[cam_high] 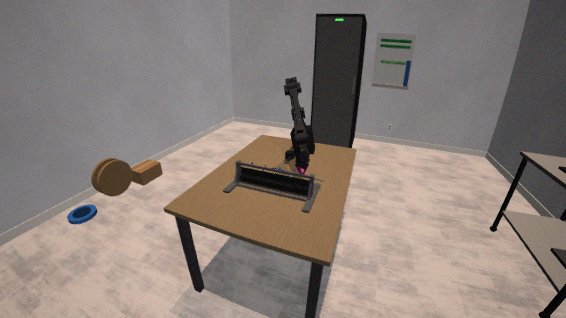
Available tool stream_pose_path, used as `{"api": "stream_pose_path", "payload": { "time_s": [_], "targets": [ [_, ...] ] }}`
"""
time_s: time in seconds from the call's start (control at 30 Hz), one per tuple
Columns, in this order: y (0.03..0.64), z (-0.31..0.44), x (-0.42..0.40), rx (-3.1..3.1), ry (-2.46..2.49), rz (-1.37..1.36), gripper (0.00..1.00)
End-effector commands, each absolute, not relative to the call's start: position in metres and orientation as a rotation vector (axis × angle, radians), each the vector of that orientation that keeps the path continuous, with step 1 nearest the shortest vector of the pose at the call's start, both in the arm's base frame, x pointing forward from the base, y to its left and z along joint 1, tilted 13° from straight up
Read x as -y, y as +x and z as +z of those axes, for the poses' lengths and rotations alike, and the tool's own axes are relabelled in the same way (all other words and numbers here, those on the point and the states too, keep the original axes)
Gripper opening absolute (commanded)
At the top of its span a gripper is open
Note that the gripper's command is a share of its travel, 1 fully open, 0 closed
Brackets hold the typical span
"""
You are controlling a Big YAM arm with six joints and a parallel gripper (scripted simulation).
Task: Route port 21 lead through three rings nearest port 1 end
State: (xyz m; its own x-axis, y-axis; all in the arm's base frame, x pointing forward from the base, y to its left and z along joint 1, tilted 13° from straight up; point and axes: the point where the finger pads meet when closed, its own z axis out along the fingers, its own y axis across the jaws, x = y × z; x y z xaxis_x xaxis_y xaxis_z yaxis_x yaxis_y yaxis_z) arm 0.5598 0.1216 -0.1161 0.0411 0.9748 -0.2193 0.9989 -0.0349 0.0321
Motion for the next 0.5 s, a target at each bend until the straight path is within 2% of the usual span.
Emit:
{"api": "stream_pose_path", "payload": {
  "time_s": [0.0, 0.47],
  "targets": [
    [0.586, -0.106, -0.12, -2.03, 2.126, -0.153, 0.0],
    [0.601, -0.105, -0.118, -2.034, 2.125, -0.162, 0.0]
  ]
}}
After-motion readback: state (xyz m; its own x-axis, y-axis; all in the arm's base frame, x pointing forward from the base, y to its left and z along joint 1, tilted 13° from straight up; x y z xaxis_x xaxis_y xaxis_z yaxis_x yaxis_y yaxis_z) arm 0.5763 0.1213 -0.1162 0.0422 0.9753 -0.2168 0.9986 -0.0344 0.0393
